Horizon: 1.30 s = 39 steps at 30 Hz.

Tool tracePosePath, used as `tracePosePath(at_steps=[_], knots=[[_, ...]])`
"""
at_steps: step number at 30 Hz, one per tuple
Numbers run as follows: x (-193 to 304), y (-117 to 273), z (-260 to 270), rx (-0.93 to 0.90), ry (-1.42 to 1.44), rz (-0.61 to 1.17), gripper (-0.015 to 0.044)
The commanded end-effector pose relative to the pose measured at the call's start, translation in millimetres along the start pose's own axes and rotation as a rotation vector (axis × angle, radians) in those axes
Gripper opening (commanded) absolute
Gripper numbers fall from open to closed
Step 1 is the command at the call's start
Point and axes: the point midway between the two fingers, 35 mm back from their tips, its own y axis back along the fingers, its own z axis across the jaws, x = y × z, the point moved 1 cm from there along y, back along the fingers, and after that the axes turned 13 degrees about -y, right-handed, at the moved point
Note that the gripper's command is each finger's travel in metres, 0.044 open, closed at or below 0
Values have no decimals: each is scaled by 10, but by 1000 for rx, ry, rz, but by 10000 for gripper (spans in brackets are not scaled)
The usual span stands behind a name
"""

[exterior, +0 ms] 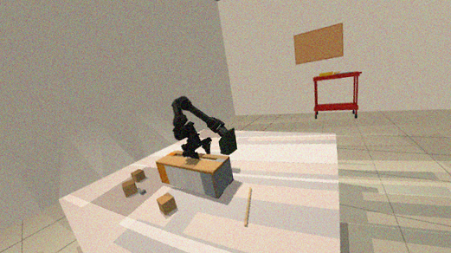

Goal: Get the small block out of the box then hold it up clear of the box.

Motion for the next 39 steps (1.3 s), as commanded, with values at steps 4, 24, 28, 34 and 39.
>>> tracePosePath(at_steps=[4, 24, 28, 34, 39], knots=[[179, -60, -40, 1, -1, 7, 400], [127, -41, -24, 1, -1, 6, 400], [164, -54, -33, 1, -1, 7, 400], [220, -74, -46, 1, -1, 7, 400], [266, -91, -57, 1, -1, 7, 400]])
